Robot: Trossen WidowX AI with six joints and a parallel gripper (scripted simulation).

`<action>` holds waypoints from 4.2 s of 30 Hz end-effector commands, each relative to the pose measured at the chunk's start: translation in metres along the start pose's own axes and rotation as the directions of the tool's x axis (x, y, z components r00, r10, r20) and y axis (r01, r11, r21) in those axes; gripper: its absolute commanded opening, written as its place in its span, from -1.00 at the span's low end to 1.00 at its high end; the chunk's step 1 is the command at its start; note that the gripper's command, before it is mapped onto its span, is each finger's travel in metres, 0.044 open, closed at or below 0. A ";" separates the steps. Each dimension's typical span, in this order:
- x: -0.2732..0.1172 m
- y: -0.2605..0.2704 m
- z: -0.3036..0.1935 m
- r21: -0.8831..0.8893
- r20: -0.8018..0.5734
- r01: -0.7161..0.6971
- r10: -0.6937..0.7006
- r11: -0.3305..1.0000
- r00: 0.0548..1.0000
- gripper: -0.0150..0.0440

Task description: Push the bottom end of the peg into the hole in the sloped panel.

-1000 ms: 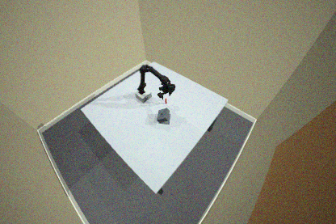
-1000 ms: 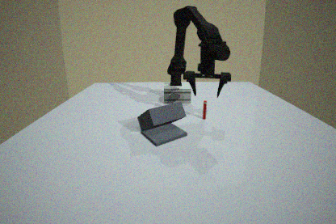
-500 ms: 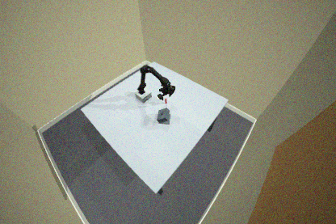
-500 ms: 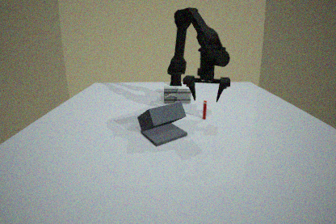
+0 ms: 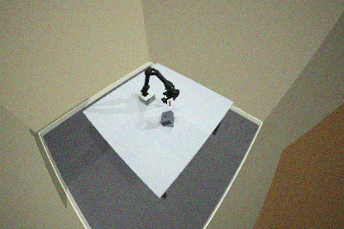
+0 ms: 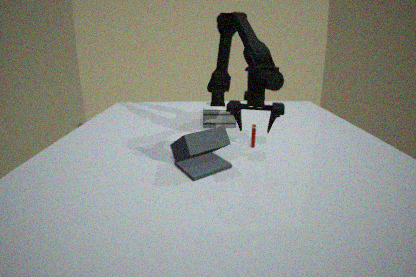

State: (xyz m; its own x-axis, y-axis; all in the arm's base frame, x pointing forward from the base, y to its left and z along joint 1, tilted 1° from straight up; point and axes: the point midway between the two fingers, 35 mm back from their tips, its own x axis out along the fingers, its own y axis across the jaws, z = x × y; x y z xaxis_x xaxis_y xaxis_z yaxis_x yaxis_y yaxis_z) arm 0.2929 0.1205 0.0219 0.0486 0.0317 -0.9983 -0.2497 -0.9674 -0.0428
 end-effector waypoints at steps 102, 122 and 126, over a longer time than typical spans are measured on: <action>-0.075 0.038 -0.036 0.178 0.000 0.119 -0.121 0.977 0.993 -0.49; -0.081 0.058 -0.050 0.249 -0.019 0.176 -0.177 0.952 0.984 -0.49; -0.082 0.062 -0.053 0.262 -0.024 0.187 -0.187 0.947 0.982 -0.49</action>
State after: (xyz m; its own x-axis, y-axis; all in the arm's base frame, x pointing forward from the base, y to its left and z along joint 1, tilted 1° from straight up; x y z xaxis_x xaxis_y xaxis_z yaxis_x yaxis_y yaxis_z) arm 0.3227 0.0478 0.1012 0.1070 0.1939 -0.9752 -0.4774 -0.8503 -0.2215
